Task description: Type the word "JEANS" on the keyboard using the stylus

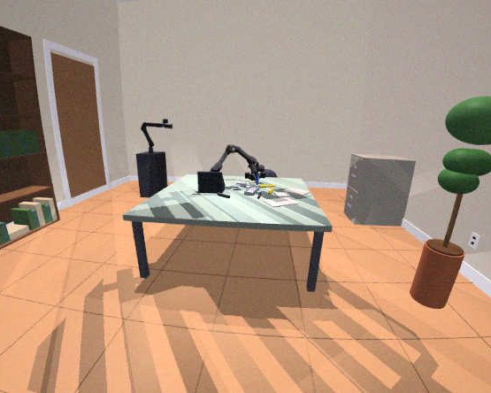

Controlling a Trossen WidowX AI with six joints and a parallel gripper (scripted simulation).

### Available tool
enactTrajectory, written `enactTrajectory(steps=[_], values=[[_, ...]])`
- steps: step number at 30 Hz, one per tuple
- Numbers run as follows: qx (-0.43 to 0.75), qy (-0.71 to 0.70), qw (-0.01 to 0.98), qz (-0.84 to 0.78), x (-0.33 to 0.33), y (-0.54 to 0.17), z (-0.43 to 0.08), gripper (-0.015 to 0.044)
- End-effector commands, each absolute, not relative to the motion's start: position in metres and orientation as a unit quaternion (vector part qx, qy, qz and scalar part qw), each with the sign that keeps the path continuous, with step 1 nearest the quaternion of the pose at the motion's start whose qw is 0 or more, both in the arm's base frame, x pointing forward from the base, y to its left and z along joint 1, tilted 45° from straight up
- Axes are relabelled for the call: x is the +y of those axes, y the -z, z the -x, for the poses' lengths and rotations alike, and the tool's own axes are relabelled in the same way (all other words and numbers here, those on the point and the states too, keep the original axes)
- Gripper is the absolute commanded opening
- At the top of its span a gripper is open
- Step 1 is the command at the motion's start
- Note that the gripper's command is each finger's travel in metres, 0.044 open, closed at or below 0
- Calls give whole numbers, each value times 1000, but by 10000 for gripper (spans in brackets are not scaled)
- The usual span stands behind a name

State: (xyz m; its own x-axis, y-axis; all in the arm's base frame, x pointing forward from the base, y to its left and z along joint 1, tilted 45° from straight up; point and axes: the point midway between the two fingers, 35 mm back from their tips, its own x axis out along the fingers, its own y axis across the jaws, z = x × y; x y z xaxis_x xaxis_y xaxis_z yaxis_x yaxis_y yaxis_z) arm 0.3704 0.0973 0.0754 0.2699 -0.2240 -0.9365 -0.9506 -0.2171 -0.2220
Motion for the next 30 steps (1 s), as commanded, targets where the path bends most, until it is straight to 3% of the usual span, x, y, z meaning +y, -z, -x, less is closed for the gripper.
enactTrajectory(steps=[1,30], values=[[445,-409,441,663,98,-73,-370,81],[445,-410,441,663,103,-68,-370,81]])
